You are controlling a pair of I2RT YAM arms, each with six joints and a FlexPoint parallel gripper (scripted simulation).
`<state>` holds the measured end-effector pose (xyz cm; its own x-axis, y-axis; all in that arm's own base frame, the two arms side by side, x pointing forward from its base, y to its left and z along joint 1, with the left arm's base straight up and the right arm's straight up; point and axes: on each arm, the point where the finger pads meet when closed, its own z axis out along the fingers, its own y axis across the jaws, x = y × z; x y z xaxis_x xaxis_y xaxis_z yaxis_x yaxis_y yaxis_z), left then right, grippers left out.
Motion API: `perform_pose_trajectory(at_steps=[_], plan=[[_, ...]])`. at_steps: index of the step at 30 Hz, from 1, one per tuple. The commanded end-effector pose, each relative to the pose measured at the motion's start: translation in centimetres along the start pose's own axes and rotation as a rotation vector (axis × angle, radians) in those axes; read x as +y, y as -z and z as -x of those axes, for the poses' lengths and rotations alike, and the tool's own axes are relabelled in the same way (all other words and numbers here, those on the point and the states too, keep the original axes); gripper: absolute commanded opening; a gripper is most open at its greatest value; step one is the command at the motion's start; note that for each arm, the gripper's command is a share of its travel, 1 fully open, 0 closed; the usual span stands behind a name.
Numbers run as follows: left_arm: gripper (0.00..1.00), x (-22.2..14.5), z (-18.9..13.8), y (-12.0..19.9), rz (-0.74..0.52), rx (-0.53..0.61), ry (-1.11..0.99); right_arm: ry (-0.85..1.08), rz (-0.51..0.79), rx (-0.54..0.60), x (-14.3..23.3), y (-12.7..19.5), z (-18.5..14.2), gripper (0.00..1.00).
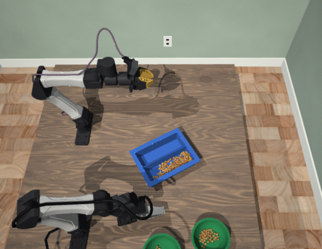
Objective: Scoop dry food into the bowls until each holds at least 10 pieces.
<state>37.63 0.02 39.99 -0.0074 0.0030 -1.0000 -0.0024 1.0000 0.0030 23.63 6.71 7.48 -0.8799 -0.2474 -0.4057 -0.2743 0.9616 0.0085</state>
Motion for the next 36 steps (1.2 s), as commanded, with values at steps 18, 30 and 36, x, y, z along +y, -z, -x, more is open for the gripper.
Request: perform_pose_trajectory(at_steps=[18, 30, 36], plan=[[0.28, 0.0, 0.8, 0.0, 0.005, -0.006, 0.006, -0.006, -0.002, -0.046, -0.1, -1.8, 0.4, 0.00], [0.28, 0.0, 0.8, 0.0, 0.005, -0.006, 0.006, -0.002, 0.003, -0.040, 0.0, -2.8, -0.3, 0.00], [0.28, 0.0, 0.8, 0.0, 0.005, -0.006, 0.006, -0.010, -0.001, -0.047, -0.3, -3.2, -0.3, 0.00]])
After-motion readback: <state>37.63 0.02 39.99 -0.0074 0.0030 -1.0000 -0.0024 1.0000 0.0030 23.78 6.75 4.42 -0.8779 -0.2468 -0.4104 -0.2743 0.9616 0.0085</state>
